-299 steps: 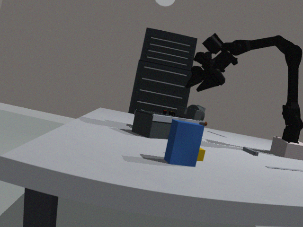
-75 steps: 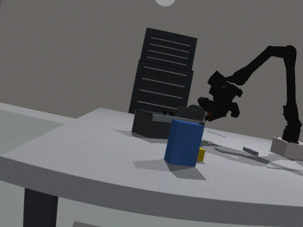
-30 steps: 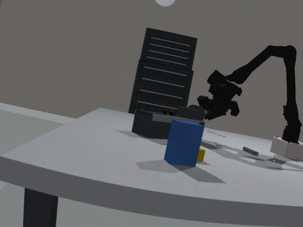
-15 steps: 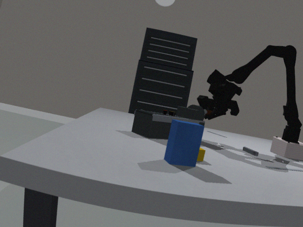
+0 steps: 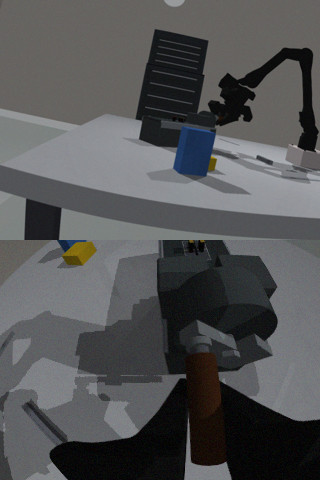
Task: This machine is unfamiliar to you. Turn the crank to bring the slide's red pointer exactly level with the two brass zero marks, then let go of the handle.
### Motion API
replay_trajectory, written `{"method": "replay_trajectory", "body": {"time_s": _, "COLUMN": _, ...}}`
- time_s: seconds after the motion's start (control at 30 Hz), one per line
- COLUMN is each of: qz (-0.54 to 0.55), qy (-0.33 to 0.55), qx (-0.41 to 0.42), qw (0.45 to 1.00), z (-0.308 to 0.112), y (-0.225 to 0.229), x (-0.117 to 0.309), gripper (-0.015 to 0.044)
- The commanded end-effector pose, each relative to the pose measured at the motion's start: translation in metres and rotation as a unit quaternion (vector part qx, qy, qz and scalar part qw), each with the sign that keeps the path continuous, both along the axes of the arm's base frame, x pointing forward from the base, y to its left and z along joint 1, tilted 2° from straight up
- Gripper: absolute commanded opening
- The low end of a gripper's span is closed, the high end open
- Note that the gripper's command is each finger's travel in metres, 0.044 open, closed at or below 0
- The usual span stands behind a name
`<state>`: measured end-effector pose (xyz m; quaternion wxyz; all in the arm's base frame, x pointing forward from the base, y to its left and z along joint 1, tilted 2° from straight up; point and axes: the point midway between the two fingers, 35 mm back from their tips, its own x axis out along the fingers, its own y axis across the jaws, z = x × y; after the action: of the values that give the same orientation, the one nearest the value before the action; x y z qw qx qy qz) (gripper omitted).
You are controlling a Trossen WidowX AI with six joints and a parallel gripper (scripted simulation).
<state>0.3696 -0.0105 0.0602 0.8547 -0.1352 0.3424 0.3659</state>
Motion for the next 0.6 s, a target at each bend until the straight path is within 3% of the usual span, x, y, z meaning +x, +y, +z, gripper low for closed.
{"method": "replay_trajectory", "body": {"time_s": 0.0, "qz": -0.002, "qy": -0.012, "qx": -0.001, "qw": 1.0, "z": 0.0072, "y": -0.0048, "x": 0.0038, "gripper": 0.0}}
{"method": "replay_trajectory", "body": {"time_s": 0.57, "qz": -0.002, "qy": -0.012, "qx": -0.001, "qw": 1.0, "z": 0.0092, "y": -0.007, "x": 0.006, "gripper": 0.0}}
